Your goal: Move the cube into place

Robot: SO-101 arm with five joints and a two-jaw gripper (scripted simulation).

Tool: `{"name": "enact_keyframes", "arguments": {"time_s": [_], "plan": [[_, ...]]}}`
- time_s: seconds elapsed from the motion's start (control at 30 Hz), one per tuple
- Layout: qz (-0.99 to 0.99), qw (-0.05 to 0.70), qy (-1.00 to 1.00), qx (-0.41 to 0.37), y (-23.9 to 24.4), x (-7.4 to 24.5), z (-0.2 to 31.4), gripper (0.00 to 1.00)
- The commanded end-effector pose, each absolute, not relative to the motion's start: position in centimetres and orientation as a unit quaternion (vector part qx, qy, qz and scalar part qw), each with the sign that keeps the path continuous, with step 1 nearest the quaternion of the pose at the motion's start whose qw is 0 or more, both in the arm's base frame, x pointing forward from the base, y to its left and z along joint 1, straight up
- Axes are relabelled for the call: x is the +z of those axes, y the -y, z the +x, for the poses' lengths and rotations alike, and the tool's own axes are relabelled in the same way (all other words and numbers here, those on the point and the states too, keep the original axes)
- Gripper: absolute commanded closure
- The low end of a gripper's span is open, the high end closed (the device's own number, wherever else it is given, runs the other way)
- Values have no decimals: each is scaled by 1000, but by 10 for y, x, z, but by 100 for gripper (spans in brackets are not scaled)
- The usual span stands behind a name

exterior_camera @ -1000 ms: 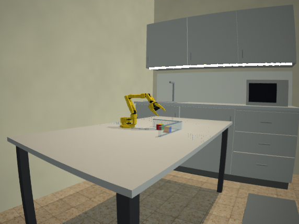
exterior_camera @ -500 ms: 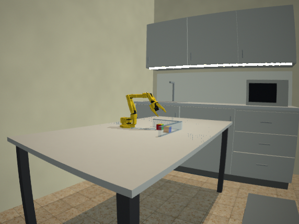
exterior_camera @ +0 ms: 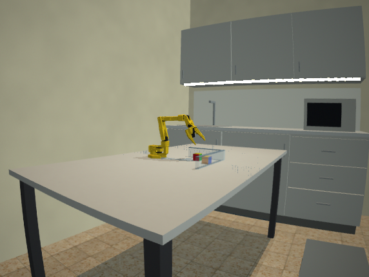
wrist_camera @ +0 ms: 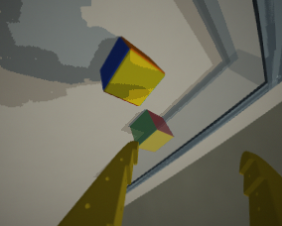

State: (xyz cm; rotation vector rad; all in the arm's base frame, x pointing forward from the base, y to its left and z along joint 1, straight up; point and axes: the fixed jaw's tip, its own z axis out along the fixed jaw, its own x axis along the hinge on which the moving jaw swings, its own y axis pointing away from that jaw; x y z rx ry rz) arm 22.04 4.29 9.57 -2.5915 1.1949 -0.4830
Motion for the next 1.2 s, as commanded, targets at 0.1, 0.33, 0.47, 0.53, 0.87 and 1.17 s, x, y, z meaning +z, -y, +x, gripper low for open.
{"name": "enact_keyframes", "arguments": {"time_s": [0.1, 0.33, 0.47, 0.53, 0.87, 1.17], "plan": [[-900, 123, -378, -178, -42, 104, 225, 65], [-918, 105, -342, -168, -41, 102, 227, 65], [-928, 96, -322, -162, -40, 101, 227, 65], [-928, 96, -322, -162, -40, 101, 227, 65], [-948, 75, -272, -147, -39, 98, 229, 65], [-960, 63, -238, -136, -38, 96, 230, 65]]}}
